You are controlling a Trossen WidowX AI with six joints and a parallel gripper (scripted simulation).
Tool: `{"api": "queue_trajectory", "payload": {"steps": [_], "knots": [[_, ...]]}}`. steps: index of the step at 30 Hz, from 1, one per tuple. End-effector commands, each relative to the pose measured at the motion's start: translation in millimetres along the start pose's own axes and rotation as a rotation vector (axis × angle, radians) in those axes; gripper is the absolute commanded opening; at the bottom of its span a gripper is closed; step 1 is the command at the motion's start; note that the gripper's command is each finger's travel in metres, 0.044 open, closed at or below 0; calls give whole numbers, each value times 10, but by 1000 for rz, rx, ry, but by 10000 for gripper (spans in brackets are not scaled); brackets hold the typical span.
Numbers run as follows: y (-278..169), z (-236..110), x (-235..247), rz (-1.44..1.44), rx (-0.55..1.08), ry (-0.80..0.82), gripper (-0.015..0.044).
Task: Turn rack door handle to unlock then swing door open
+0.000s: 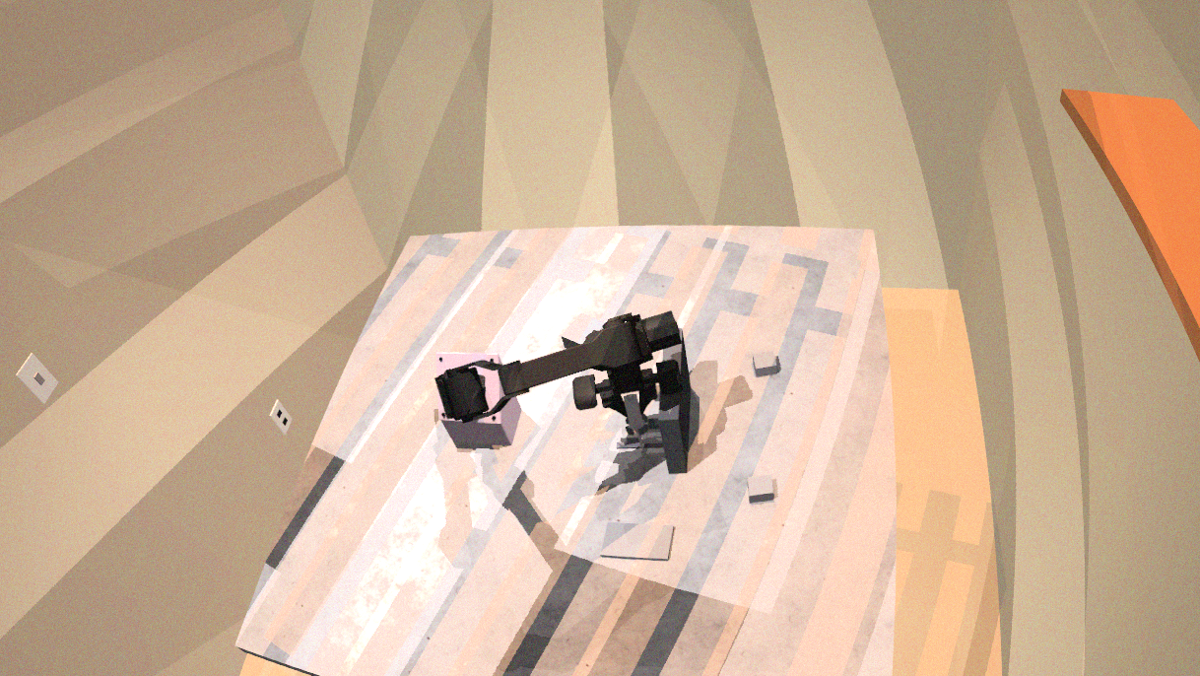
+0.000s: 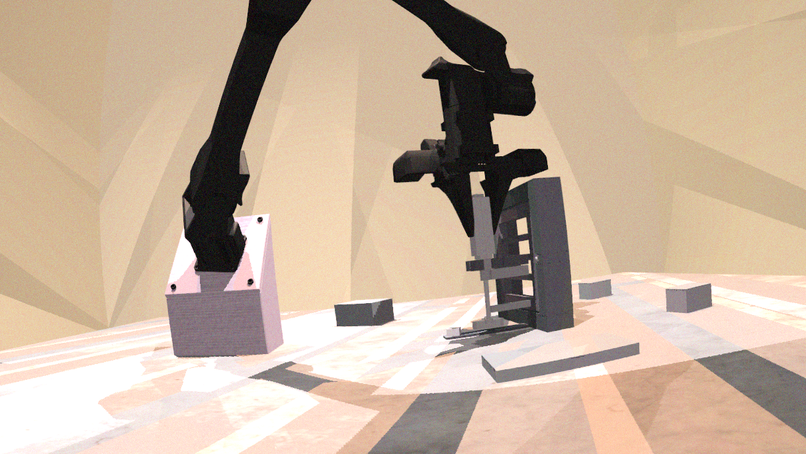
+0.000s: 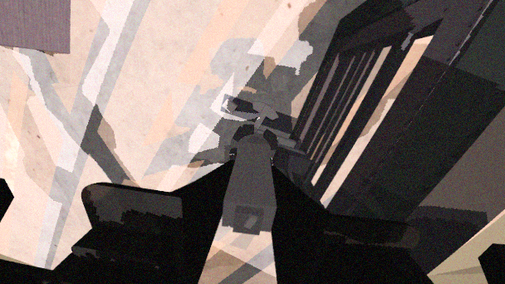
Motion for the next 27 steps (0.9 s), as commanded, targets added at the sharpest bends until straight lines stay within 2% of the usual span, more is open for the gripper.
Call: {"api": "queue_trajectory", "payload": {"steps": [1, 6, 27], "knots": [[3, 2, 0, 0, -2, 1, 53], [3, 2, 0, 0, -2, 1, 20], [78, 2, 128, 340, -3, 2, 20]]}}
Point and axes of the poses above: the point midway between the two fingers, 35 mm back from their tips, its own z axis out along the fingers, its own x axis across the jaws, y = z × x, the point moved 4 cm from there along -z, back along the fingers, and after that the axes turned 7 degrees about z, right-handed, at the moved point
